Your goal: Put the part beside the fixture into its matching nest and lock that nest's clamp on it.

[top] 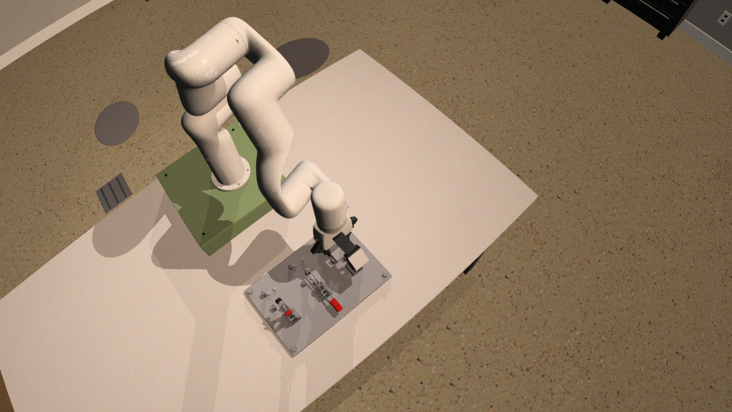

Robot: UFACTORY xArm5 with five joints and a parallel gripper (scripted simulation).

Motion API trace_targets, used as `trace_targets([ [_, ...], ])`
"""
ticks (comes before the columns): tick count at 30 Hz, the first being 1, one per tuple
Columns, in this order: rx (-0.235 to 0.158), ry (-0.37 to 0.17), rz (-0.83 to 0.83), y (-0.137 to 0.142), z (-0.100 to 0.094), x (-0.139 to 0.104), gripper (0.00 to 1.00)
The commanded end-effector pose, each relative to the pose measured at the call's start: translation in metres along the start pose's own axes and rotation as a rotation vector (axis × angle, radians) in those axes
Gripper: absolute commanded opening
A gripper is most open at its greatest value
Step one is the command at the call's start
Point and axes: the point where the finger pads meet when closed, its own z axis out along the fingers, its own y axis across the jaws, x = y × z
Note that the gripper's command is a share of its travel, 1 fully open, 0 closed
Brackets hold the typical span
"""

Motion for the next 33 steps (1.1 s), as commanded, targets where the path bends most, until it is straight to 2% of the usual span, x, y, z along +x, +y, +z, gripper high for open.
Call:
trace_targets([
  [1,0.001,0.003,0.0,0.0006,-0.0008,0.0021,0.0],
  [18,0.001,0.003,0.0,0.0008,-0.0008,0.0022,0.0],
  [19,0.001,0.003,0.0,0.0008,-0.0008,0.0022,1.0],
  [33,0.001,0.003,0.0,0.0008,-0.0008,0.0022,1.0],
])
